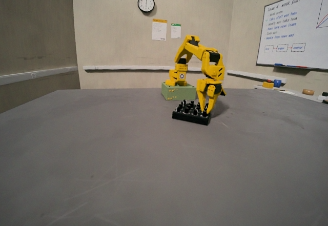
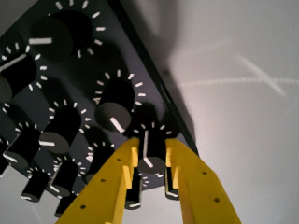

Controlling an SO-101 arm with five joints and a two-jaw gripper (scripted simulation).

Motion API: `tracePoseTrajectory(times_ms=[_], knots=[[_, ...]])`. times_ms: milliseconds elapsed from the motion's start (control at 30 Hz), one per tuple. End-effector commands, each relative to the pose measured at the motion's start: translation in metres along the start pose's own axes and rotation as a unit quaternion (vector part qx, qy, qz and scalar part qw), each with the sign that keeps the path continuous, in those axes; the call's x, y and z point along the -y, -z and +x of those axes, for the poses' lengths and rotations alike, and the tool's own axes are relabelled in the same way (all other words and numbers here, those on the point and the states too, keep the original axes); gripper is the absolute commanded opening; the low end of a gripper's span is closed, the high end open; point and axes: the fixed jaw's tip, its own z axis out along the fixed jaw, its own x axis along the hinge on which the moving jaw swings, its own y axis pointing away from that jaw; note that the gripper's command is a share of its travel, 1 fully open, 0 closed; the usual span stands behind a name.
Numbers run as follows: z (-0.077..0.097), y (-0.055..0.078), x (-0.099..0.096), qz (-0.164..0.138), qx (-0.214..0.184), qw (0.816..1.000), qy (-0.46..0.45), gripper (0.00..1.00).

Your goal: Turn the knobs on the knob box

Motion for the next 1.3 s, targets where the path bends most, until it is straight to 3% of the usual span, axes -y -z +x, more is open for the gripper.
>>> tracePoseTrajectory(times_ms=[0,900,1267], knots=[[-0.0023,-0.0038,-0.0029,-0.011,0.007,0.999,-0.036,0.01],[-0.0045,-0.0038,-0.0022,-0.012,0.005,0.972,-0.234,0.01],[-0.0054,-0.0038,-0.0016,-0.012,0.004,0.945,-0.326,0.01]])
